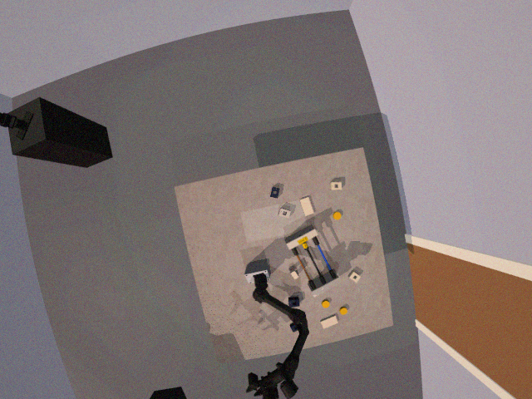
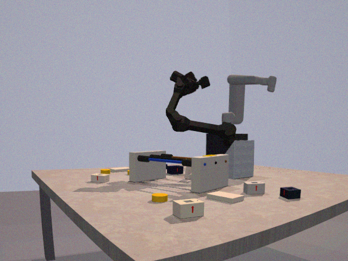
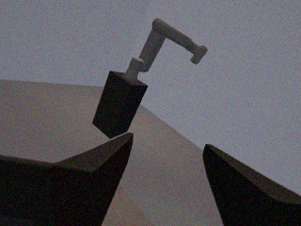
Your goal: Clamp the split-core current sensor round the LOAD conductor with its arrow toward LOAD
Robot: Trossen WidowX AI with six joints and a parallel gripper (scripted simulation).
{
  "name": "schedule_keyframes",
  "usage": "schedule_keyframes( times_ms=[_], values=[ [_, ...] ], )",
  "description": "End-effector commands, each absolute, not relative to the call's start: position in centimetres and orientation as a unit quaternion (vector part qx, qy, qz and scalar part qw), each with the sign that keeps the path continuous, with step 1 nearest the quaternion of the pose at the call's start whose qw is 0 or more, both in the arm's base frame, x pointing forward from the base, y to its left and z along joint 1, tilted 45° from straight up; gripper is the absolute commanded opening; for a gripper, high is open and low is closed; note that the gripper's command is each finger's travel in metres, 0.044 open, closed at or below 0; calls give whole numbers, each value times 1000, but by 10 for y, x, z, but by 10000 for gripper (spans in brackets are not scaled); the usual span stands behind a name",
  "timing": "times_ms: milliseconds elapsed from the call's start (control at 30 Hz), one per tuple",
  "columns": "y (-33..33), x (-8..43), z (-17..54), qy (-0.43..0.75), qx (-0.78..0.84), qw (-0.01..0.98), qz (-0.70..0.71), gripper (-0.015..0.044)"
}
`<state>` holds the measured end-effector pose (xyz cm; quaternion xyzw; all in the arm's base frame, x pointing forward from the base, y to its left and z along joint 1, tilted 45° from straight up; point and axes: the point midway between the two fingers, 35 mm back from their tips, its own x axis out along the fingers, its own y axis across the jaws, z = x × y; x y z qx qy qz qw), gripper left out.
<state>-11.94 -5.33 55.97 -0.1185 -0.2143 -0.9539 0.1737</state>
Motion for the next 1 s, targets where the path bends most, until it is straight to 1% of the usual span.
schedule_keyframes(
  times_ms=[0,67,200,367,533,733,967],
  values=[
    [-52,-121,559,-214,-120,169,-955,289],
    [-37,-130,557,-207,-128,129,-961,341],
    [13,-150,548,-185,-150,7,-971,440],
    [79,-153,534,-148,-169,-145,-964,440],
    [144,-132,518,-110,-179,-295,-932,440],
    [207,-78,496,-66,-179,-465,-865,440],
    [248,11,468,-17,-161,-641,-750,440]
  ],
)
